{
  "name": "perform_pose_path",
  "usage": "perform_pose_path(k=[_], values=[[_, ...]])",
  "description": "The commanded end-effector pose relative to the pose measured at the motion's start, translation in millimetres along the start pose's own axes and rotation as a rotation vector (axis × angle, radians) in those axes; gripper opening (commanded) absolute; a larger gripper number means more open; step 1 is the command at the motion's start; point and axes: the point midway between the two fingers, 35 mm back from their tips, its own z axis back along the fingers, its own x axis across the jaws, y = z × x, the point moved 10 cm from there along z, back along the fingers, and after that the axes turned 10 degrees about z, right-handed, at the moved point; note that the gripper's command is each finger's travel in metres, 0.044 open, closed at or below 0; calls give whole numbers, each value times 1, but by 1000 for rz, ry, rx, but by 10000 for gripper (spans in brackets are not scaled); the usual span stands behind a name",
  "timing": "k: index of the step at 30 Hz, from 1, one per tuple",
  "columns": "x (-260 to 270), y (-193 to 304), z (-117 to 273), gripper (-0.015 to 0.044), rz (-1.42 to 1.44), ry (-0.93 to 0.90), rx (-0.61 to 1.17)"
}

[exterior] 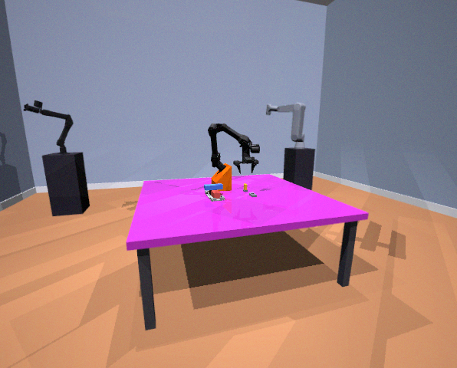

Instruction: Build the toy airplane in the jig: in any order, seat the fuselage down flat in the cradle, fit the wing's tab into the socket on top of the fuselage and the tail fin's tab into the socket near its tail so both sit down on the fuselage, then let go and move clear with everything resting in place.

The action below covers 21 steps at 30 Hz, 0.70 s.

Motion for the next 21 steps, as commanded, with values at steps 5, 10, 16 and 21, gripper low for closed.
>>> perform_pose_path(k=[5, 10, 16, 21], values=[[-1, 3, -53, 440, -2, 18, 13], [-1, 4, -67, 440, -2, 18, 13], [-1, 3, -70, 440, -2, 18, 13], [-1, 3, -78, 440, -2, 18, 13]])
